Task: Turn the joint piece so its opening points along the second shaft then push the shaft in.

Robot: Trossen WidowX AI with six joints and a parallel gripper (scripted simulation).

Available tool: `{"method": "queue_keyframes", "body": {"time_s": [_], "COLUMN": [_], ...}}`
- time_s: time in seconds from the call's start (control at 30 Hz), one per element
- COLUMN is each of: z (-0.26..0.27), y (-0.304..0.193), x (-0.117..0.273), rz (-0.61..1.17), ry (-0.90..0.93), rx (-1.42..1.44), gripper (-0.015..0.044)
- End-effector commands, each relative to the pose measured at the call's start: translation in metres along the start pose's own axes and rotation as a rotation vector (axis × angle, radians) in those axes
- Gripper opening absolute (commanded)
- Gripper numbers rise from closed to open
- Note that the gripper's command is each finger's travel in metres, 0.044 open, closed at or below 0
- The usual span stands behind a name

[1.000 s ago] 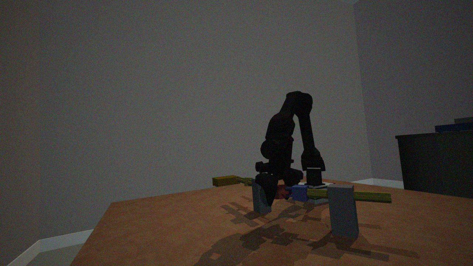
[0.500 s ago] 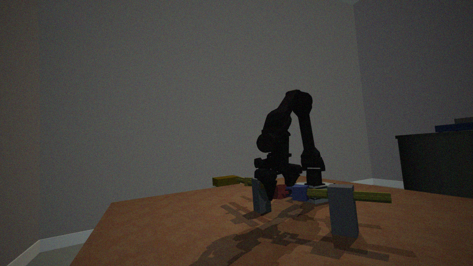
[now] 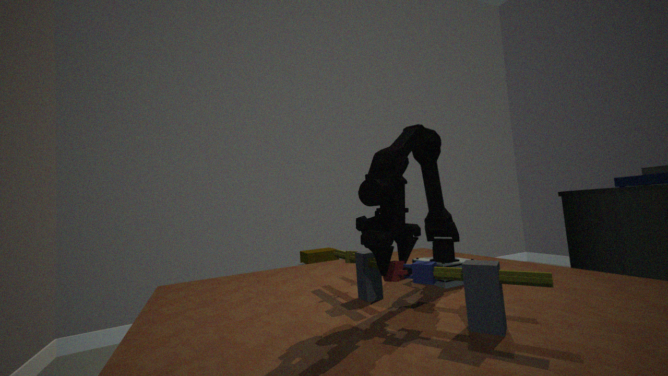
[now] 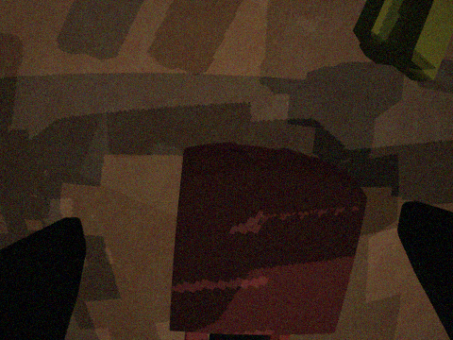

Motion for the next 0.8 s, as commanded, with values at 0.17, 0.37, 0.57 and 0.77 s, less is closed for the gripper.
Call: {"method": "queue_keyframes", "body": {"time_s": [0.17,0.37,0.57,0.77], "z": [0.004,0.003,0.0,-0.005], "y": [0.005,0.008,0.011,0.014], "x": [0.036,0.059,0.082,0.105], "rz": [0.024,0.037,0.048,0.056], "ry": [0.022,0.033,0.048,0.065], "rx": [0.299,0.502,0.706,0.909], "gripper": [0.044,0.044,0.044,0.044]}}
Point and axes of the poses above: the point midway between the two fingers, 35 mm back from their tips, its own x axis back along the fingers, its own z axis across the jaws, y = z × x, the point moved 3 cm from there along x, back along the fingers, and after that the axes turned 5 degrees about x, right-handed, at the moved point
